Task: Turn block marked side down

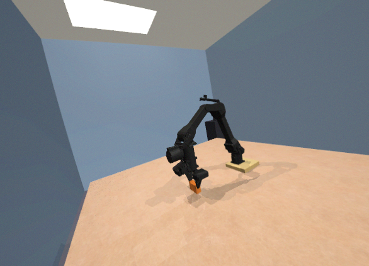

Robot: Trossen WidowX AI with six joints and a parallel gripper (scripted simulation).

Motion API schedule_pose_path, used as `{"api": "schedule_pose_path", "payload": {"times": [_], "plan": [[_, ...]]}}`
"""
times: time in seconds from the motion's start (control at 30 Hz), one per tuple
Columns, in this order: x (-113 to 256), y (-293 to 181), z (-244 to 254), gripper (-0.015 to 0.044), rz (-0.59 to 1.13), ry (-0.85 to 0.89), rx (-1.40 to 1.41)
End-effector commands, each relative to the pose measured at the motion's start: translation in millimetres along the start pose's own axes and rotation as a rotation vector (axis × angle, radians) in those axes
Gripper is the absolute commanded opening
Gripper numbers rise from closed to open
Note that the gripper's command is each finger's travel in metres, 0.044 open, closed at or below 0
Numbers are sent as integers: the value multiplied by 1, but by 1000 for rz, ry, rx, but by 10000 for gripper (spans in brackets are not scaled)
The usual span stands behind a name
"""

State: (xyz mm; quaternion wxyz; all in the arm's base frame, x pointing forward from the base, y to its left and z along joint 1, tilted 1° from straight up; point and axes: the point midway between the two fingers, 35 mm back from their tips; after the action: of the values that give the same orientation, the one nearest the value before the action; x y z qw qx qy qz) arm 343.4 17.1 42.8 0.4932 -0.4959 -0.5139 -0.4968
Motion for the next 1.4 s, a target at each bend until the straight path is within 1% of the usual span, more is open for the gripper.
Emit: {"api": "schedule_pose_path", "payload": {"times": [0.0, 0.47, 0.53, 0.63, 0.67, 0.9, 1.37], "plan": [[-2, 0, 0, 236, 5, 1, 0], [-2, 0, 0, 142, 5, 1, 0], [2, 0, 0, 90, 5, 1, 0], [19, 0, 0, 11, 5, 1, 0], [24, 0, 0, 0, 5, 1, 0], [27, 0, 0, 0, -6, 1, 0], [18, 2, 1, 0, -220, 1, 2]]}}
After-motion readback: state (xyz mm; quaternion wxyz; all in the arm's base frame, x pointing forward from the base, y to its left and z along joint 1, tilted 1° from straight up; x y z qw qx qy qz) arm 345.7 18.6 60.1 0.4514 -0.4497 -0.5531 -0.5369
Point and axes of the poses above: the point midway between the two fingers, 35 mm back from their tips, its own x axis back along the fingers, its own z axis across the jaws, y = z × x
